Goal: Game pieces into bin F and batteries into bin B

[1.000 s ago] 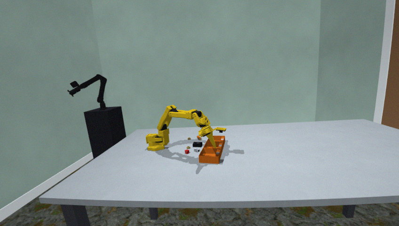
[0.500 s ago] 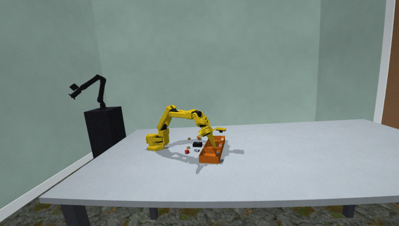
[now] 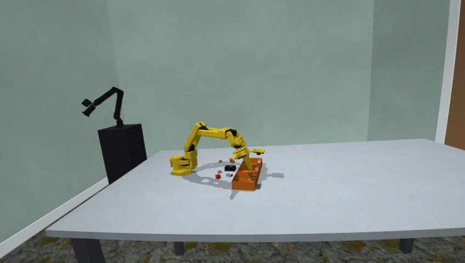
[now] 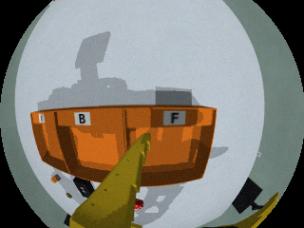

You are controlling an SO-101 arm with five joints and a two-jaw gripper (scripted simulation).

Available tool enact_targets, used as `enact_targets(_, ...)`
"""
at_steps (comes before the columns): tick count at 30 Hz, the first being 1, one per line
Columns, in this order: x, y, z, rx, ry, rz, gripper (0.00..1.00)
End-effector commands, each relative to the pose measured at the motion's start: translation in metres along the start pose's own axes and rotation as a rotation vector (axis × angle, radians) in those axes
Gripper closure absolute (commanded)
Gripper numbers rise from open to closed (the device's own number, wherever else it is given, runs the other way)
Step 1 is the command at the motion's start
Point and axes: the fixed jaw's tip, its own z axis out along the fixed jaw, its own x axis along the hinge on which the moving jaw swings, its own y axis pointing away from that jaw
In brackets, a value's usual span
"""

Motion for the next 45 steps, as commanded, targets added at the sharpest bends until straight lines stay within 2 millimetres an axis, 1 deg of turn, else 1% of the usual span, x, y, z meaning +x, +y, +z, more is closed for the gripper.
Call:
enact_targets(1,-0.016,0.017,-0.019,-0.012,-0.077,0.013,0.00)
enact_targets(3,-0.016,0.017,-0.019,-0.012,-0.077,0.013,0.00)
enact_targets(9,-0.016,0.044,-0.023,-0.056,-0.074,0.041,0.00)
enact_targets(14,-0.015,0.055,-0.025,-0.075,-0.071,0.053,0.00)
enact_targets(37,-0.015,0.057,-0.025,-0.077,-0.071,0.054,0.00)
enact_targets(38,-0.018,0.062,-0.031,-0.085,-0.097,0.050,0.00)
enact_targets(45,-0.018,0.062,-0.031,-0.085,-0.097,0.050,0.00)
